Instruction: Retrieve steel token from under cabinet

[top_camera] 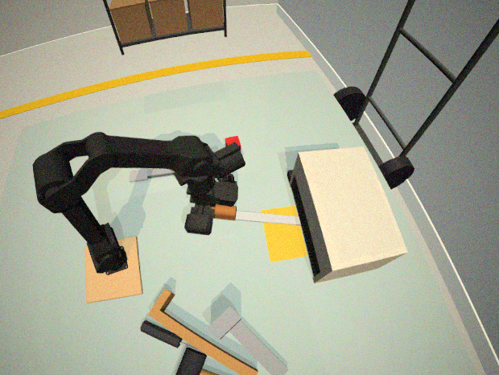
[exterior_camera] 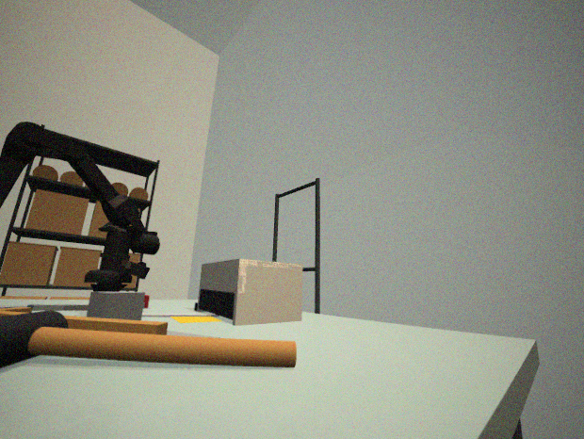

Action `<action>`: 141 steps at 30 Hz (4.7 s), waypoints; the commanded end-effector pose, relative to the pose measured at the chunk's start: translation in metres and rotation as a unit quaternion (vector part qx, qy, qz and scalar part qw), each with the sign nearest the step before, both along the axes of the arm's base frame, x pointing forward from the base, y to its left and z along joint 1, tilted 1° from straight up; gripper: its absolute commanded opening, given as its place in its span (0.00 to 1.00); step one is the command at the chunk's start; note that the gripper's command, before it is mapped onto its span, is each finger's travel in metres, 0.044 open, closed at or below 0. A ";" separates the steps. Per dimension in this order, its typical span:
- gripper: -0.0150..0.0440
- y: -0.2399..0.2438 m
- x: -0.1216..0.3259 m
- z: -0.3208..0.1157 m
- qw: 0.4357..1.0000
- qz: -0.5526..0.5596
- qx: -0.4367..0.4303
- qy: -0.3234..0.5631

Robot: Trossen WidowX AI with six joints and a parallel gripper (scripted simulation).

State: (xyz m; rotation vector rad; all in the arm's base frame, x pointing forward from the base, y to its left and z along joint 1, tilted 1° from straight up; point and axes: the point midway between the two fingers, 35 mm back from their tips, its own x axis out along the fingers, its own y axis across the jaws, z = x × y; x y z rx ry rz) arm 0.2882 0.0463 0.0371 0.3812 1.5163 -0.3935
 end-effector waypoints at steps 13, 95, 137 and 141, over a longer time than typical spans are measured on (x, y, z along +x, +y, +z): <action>0.25 0.013 -0.022 -0.001 1.000 -0.001 0.000 0.001; 0.25 0.023 -0.040 0.002 0.967 0.256 -0.003 0.005; 0.25 0.021 -0.040 0.003 0.914 0.406 -0.006 0.006; 0.25 0.017 -0.039 0.003 0.913 0.409 -0.006 0.007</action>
